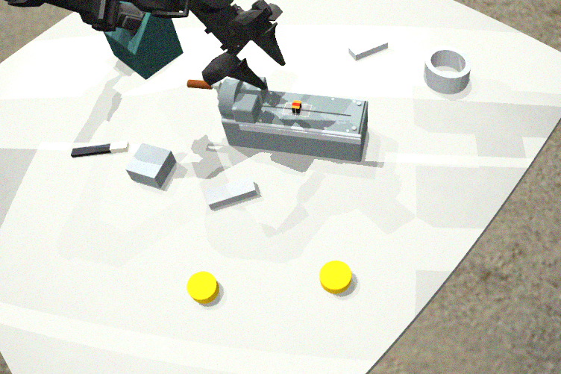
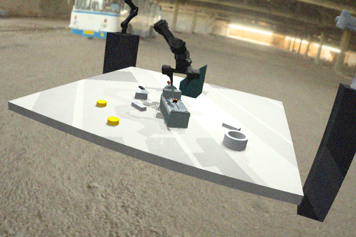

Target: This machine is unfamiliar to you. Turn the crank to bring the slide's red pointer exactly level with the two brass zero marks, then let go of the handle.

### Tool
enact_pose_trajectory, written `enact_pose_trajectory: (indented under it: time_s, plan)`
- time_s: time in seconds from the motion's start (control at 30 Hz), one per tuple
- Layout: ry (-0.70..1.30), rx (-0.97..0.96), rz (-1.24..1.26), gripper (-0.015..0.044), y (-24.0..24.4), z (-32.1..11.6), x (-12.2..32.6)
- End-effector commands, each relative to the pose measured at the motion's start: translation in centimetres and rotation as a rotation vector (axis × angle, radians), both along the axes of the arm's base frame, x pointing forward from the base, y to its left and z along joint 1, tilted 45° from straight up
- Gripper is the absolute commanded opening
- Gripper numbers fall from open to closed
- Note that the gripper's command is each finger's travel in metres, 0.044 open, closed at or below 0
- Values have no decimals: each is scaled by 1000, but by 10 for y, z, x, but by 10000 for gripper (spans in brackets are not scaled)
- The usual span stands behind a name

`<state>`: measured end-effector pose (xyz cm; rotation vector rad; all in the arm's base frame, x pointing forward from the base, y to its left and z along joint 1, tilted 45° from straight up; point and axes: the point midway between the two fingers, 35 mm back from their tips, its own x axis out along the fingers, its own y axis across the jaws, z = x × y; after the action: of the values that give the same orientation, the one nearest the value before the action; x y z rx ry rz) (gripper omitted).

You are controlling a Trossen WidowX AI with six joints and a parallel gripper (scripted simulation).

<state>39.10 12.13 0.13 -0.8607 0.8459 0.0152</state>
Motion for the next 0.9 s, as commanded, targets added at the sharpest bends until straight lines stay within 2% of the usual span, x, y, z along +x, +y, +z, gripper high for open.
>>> enact_pose_trajectory:
  time_s: [0.0, 0.27, 0.87]
  plan:
    - [0, 0, 0, 204, 0, 0, 0]
    - [0, 0, 0, 0, 0, 0, 0]
    - [1, 1, 0, 0, 0, 0, 0]
